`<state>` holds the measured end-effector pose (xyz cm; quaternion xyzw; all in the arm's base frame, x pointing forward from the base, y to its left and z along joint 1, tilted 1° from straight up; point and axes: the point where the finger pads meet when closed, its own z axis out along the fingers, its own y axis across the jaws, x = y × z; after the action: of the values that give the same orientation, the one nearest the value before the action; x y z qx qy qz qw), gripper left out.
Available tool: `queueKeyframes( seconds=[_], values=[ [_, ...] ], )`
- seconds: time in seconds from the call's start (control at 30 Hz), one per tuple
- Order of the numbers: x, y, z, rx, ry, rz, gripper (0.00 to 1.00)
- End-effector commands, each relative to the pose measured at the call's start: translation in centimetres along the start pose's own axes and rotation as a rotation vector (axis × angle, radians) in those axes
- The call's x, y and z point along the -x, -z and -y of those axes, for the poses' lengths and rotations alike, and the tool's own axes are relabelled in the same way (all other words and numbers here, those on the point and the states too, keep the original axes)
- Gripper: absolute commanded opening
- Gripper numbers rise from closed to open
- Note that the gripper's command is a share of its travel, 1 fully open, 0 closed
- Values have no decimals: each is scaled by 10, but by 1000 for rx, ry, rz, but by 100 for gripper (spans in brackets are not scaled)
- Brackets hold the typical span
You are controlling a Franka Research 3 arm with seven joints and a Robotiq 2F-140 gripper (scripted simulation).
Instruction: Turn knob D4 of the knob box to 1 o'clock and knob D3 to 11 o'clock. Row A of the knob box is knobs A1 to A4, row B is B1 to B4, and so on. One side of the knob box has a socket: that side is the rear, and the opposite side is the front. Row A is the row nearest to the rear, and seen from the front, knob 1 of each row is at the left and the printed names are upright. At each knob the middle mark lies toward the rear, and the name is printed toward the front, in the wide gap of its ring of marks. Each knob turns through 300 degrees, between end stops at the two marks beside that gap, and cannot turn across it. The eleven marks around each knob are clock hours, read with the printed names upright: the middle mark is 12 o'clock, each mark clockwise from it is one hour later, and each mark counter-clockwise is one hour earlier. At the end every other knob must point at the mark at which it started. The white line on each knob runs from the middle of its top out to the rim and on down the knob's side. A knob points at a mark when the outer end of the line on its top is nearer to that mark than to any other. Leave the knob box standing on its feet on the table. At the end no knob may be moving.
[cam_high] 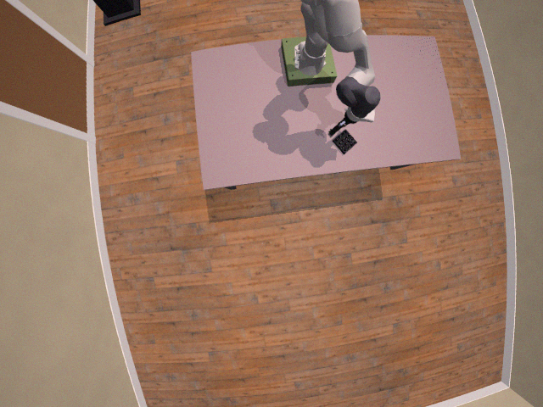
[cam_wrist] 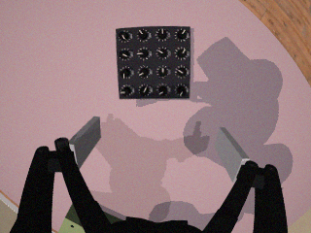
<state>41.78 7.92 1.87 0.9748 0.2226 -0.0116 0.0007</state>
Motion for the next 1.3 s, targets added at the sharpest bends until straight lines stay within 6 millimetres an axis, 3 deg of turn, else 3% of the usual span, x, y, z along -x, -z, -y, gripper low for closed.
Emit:
queueKeyframes(
  seconds=[0.0, 0.23, 0.4, 1.27],
  values=[
    [-1, 0, 0, -1, 7, -4, 100],
    [-2, 0, 0, -1, -21, -4, 100],
    [-7, 1, -1, -4, -201, -3, 100],
    [-21, 4, -4, -8, -653, -1, 100]
  ],
)
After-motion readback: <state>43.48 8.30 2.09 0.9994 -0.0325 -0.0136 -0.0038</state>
